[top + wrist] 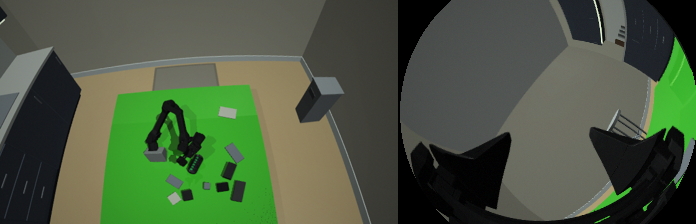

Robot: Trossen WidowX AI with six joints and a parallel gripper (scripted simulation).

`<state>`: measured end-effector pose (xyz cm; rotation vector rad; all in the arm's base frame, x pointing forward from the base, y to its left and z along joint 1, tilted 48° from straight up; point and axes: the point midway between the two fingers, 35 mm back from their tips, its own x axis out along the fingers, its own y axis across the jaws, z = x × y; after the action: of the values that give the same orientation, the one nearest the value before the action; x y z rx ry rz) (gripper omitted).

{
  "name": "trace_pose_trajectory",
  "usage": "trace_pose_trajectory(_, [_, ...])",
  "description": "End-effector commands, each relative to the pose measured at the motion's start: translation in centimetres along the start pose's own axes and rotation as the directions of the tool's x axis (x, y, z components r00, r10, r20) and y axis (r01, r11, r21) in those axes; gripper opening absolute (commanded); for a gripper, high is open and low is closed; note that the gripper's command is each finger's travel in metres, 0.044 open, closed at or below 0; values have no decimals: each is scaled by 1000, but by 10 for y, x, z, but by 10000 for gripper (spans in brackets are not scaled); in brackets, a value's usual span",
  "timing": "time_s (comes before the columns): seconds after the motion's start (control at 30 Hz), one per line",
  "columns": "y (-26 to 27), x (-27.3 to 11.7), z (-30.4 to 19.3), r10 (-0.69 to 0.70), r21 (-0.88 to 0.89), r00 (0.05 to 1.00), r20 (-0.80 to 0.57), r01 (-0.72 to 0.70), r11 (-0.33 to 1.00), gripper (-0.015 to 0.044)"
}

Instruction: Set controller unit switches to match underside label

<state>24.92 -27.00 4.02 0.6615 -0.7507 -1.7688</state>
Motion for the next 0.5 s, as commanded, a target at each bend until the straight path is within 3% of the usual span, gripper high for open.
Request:
trace_pose_trajectory(0.0, [0, 0, 0, 0, 0, 1000, 0, 0, 1000, 374])
trace_pose_trajectory(0.1, [0, 0, -2, 0, -15, 1000, -7, 0, 1000, 295])
trace_pose_trajectory(0.23, [1, 0, -37, -15, -314, 990, -143, -31, 949, 190])
trace_pose_trajectory(0.47, [-12, -12, -104, -130, -764, 905, -405, -257, 592, 6])
